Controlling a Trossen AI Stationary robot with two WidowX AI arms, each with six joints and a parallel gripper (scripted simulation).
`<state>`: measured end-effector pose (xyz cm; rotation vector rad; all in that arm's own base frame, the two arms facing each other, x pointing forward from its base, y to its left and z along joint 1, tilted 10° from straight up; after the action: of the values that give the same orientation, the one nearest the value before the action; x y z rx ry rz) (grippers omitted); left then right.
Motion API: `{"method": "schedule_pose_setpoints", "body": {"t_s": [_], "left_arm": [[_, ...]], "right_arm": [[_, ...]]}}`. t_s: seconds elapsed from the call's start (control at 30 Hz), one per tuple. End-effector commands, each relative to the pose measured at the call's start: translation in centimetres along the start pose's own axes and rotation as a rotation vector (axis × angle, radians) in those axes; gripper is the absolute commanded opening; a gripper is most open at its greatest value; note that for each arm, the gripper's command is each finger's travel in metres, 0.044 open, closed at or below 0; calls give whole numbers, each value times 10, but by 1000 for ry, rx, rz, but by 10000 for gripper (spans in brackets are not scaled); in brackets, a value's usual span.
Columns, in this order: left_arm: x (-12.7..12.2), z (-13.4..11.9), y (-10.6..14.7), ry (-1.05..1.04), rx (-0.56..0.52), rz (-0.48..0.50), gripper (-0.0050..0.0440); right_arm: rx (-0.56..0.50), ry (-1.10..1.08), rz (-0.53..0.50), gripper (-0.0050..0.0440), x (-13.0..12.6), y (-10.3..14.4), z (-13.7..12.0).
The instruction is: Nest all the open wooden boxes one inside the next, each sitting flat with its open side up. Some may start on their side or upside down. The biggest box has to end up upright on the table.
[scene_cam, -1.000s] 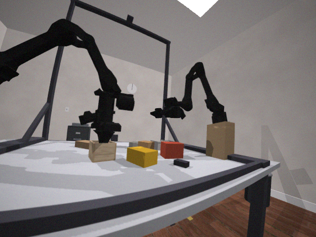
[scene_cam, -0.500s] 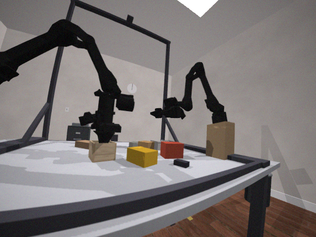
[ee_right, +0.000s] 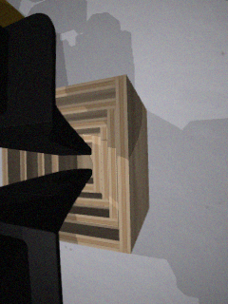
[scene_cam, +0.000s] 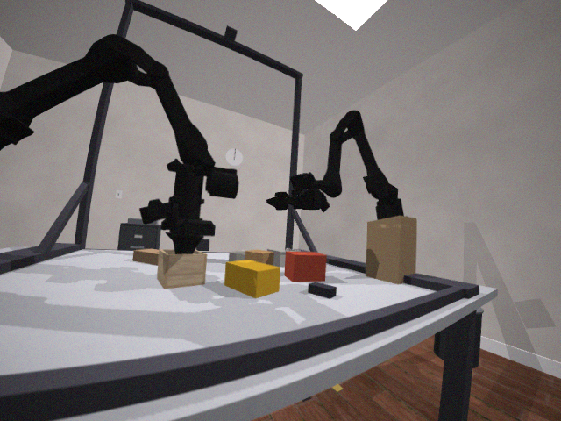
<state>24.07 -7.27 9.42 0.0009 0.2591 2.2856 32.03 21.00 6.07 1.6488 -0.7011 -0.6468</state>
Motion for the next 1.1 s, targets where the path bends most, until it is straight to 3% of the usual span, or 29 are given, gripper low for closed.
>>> {"method": "schedule_pose_setpoints", "body": {"t_s": [0.0, 0.07, 0.17, 0.37, 0.67, 1.07], "left_arm": [[0, 1, 1, 4, -5, 0, 400], [0, 1, 1, 4, -5, 0, 400], [0, 1, 1, 4, -5, 0, 400], [0, 1, 1, 4, -5, 0, 400], [0, 1, 1, 4, -5, 0, 400], [0, 1, 1, 4, -5, 0, 400]], "right_arm": [[20, 1, 4, 121, 0, 6, -3], [20, 1, 4, 121, 0, 6, -3], [22, 1, 4, 49, 0, 7, -3], [23, 1, 4, 9, 0, 7, -3], [27, 15, 4, 0, 0, 9, -4], [44, 597, 18, -2, 2, 40, -9]]}}
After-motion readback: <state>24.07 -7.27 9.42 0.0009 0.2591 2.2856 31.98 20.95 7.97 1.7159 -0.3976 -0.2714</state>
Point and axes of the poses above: on each arm, the point midway between the two fingers, 35 mm back from their tips, its own y axis back along the fingers, its own x axis across the jaws, z = x × y, the point moved 10 cm from there along y, back along the fingers, and after that the axes turned 7 degrees about -y, right-handed, at the moved point
